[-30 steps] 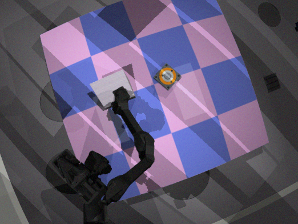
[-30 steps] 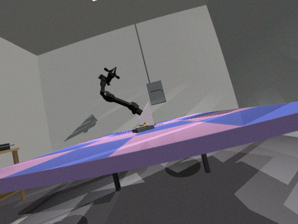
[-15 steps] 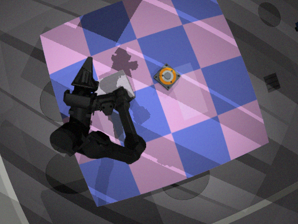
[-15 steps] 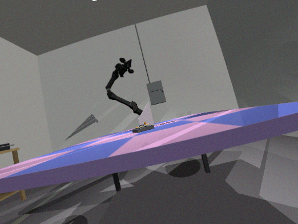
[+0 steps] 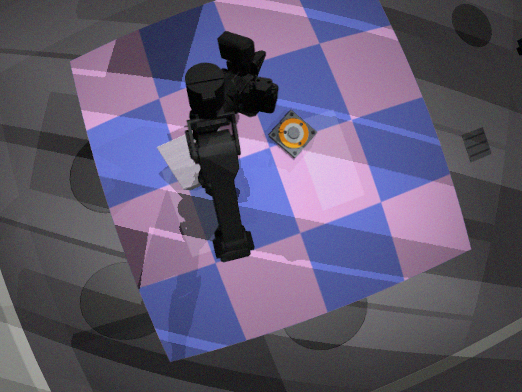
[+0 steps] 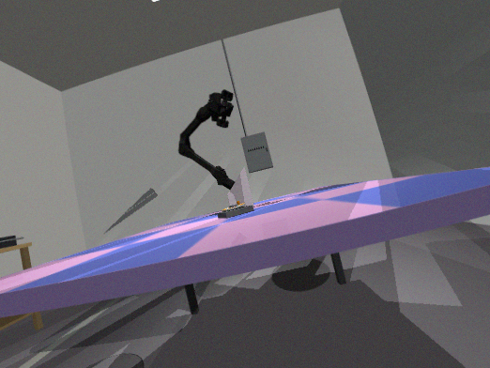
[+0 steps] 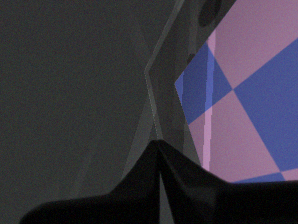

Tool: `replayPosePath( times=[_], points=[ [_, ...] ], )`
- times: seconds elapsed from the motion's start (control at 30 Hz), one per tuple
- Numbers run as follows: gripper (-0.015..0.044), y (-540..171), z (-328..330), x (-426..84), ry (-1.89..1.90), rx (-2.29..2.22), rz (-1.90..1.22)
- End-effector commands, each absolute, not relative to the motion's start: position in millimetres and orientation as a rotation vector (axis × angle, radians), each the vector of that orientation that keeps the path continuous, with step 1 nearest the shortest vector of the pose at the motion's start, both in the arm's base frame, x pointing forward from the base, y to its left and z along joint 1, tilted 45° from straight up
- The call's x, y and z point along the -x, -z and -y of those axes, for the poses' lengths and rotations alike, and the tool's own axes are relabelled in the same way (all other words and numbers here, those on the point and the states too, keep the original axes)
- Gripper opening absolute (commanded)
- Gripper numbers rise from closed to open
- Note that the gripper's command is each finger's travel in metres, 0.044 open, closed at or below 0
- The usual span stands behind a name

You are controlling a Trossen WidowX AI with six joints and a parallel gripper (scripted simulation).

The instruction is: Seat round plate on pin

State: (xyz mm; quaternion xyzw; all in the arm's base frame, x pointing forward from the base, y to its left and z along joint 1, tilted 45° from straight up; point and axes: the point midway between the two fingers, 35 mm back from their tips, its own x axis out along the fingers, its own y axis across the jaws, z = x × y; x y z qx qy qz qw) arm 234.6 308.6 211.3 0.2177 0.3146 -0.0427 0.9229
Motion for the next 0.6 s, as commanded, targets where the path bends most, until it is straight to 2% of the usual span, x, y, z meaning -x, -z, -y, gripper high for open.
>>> replayPosePath(
  times=[0.0, 0.23, 0.3, 0.5, 0.57],
  points=[
    [0.0000, -173.3, -274.4, -262.1, 0.200, -0.295, -0.689],
    [0.0000, -95.4, -171.7, -303.7, 0.450, 0.040, -0.851],
    [0.0000, -87.2, -158.8, -305.4, 0.476, 0.076, -0.878],
    [0.0000, -27.1, -52.0, -293.1, 0.657, 0.330, -1.161],
    [0.0000, -21.0, -40.0, -288.5, 0.673, 0.354, -1.201]
  ],
)
